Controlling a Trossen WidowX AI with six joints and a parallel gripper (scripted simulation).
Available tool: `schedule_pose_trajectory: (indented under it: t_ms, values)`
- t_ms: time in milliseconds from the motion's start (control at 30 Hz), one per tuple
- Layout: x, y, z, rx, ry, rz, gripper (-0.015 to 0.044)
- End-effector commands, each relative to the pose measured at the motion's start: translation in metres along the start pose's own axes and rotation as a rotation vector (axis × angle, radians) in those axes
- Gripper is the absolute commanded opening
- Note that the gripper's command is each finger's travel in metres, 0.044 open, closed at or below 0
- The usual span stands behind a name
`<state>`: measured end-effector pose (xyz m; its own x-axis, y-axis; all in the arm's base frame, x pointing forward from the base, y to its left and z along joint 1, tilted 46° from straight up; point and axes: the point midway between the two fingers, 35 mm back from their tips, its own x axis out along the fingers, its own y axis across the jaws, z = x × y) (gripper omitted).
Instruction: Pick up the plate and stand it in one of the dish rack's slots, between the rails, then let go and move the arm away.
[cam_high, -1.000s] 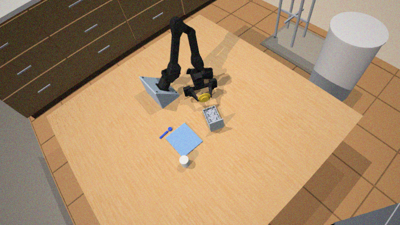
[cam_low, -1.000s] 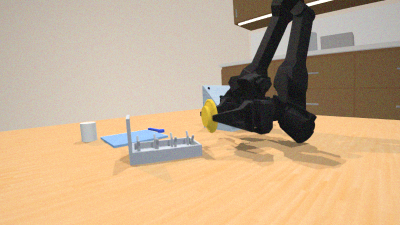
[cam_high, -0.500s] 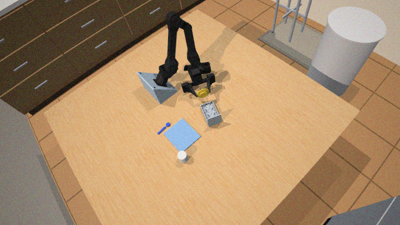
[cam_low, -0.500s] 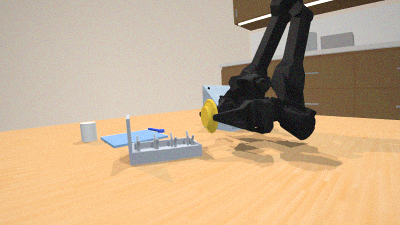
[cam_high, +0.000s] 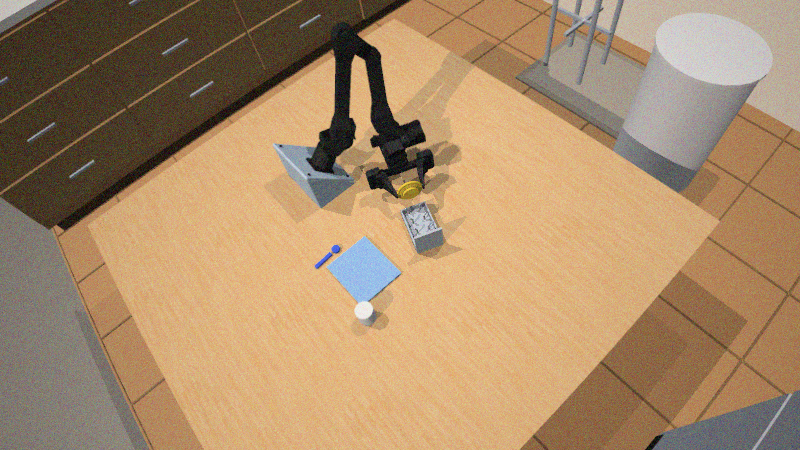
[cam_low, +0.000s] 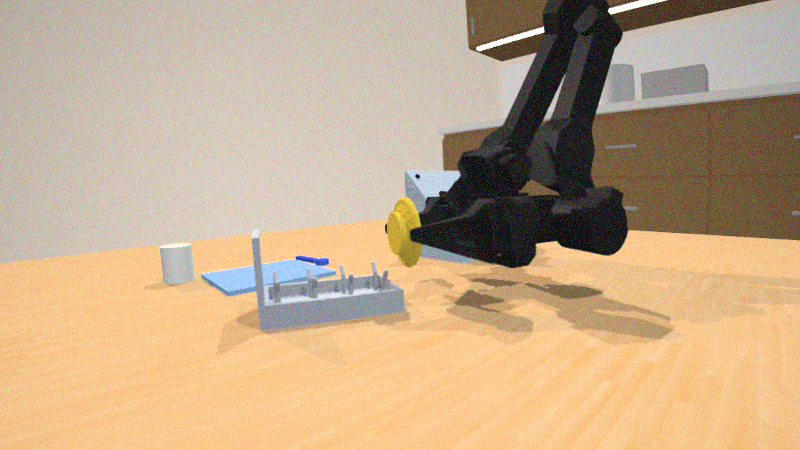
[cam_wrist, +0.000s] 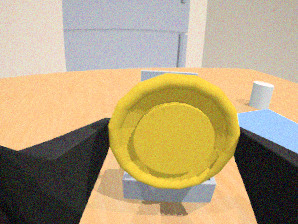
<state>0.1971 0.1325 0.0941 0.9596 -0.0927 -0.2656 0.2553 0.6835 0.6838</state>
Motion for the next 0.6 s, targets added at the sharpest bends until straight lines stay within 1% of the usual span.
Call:
schedule_pose_trajectory:
  t_ms: [0, 567]
  values:
    - [0.005, -0.003, 0.000, -0.009, 0.000, -0.006, 0.0000]
    - [0.025, 0.000, 0.000, 0.012, -0.003, 0.004, 0.0000]
